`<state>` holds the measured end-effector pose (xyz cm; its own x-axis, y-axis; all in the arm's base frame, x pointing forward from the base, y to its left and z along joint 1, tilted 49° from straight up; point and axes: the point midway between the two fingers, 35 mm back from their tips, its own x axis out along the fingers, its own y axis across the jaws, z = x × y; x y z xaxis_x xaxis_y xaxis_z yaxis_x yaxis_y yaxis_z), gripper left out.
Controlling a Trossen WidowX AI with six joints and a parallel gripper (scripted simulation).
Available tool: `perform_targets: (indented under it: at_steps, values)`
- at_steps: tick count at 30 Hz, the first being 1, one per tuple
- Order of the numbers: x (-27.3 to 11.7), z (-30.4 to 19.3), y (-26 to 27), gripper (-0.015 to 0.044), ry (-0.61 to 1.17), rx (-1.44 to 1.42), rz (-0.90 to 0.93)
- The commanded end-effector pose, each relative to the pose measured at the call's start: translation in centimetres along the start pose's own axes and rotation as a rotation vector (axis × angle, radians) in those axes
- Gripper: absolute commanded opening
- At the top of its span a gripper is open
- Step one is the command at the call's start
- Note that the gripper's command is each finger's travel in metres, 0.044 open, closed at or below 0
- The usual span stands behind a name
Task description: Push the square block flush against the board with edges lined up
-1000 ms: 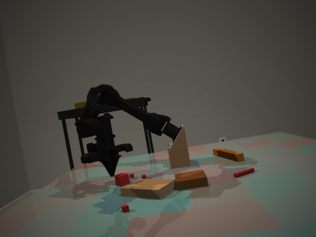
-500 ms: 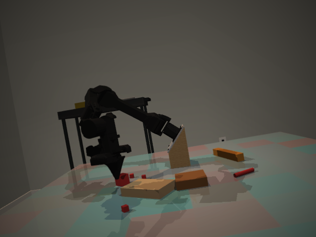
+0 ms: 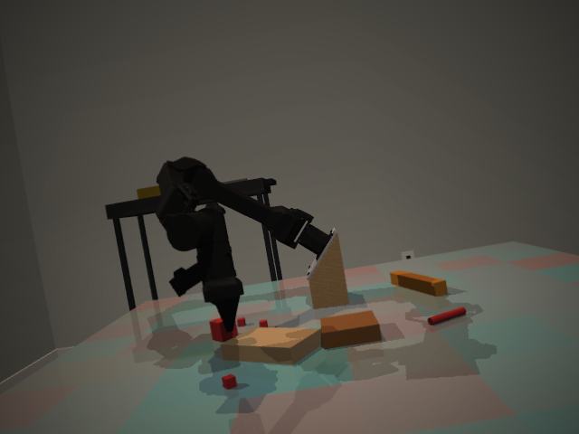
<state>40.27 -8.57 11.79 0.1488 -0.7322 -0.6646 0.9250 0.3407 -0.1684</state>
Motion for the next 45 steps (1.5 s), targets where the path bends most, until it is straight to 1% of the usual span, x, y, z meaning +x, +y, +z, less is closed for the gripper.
perform_targets:
  at_steps: [1, 21, 25, 26, 28, 30, 45]
  values:
    - [0.1, -0.6, 1.1, 0.0000, -0.003, -0.118, -0.003]
    - [0.2, -5.4, 6.7, 0.0000, -0.011, -0.770, -0.015]
    - [0.5, -5.5, 6.8, 0.0000, -0.011, -0.775, -0.015]
    - [1.4, -5.5, 6.8, 0.0000, -0.011, -0.775, -0.015]
    - [4.5, -5.4, 6.8, 0.0000, -0.012, -0.775, -0.016]
    - [5.7, -5.3, 6.7, 0.0000, -0.014, -0.775, -0.017]
    - [5.7, -6.0, 6.2, 0.0000, -0.013, -0.775, -0.017]
